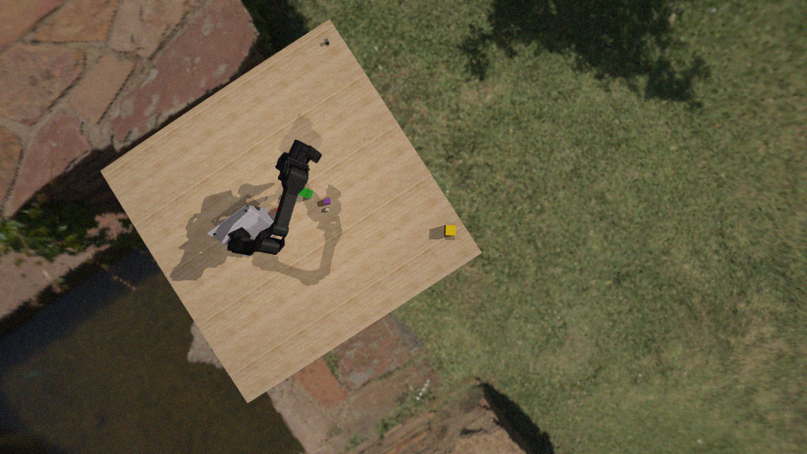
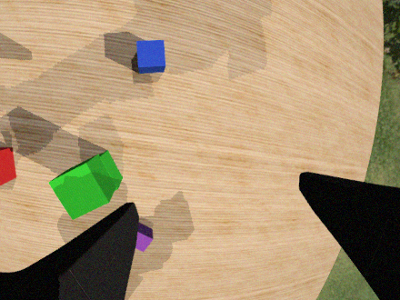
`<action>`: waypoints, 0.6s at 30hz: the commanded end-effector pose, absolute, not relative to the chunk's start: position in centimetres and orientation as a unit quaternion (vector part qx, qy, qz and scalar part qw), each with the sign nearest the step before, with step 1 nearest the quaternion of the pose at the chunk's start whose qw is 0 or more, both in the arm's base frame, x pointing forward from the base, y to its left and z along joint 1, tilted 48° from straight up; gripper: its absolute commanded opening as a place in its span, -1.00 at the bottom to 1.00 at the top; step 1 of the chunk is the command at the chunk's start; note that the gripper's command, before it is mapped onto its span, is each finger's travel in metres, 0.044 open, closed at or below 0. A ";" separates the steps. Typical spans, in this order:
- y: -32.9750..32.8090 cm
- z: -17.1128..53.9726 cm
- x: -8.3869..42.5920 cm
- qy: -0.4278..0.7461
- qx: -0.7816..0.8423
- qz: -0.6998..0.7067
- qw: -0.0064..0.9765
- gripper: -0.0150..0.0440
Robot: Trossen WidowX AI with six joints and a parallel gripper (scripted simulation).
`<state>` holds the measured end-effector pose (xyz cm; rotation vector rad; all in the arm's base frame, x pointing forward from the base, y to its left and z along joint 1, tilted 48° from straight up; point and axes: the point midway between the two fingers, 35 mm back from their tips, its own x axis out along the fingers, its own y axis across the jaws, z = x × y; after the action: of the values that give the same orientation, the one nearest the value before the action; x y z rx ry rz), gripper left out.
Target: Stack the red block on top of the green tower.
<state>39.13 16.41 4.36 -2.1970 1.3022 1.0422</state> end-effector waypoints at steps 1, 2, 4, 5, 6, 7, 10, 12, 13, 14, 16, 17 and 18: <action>16.2 4.3 37.1 0.495 -0.762 0.339 0.243 1.00; 16.1 4.3 36.7 0.504 -0.756 0.329 0.257 1.00; 15.9 4.2 35.7 0.520 -0.744 0.309 0.285 1.00; 15.8 4.2 35.2 0.528 -0.737 0.299 0.298 1.00; 15.6 4.2 34.8 0.536 -0.730 0.288 0.312 1.00; 15.5 4.1 34.3 0.543 -0.723 0.277 0.325 1.00; 15.1 4.1 32.8 0.564 -0.700 0.243 0.364 1.00; 14.7 4.0 31.9 0.577 -0.684 0.220 0.389 1.00; 14.6 4.0 31.4 0.583 -0.676 0.208 0.401 1.00; 14.4 3.9 30.9 0.588 -0.667 0.195 0.413 1.00; 14.0 3.9 30.0 0.599 -0.650 0.170 0.436 1.00; 13.8 3.9 29.5 0.604 -0.641 0.157 0.447 1.00; 13.6 3.8 29.0 0.609 -0.631 0.144 0.459 1.00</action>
<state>30.55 14.16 3.89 -1.6399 1.4854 0.4456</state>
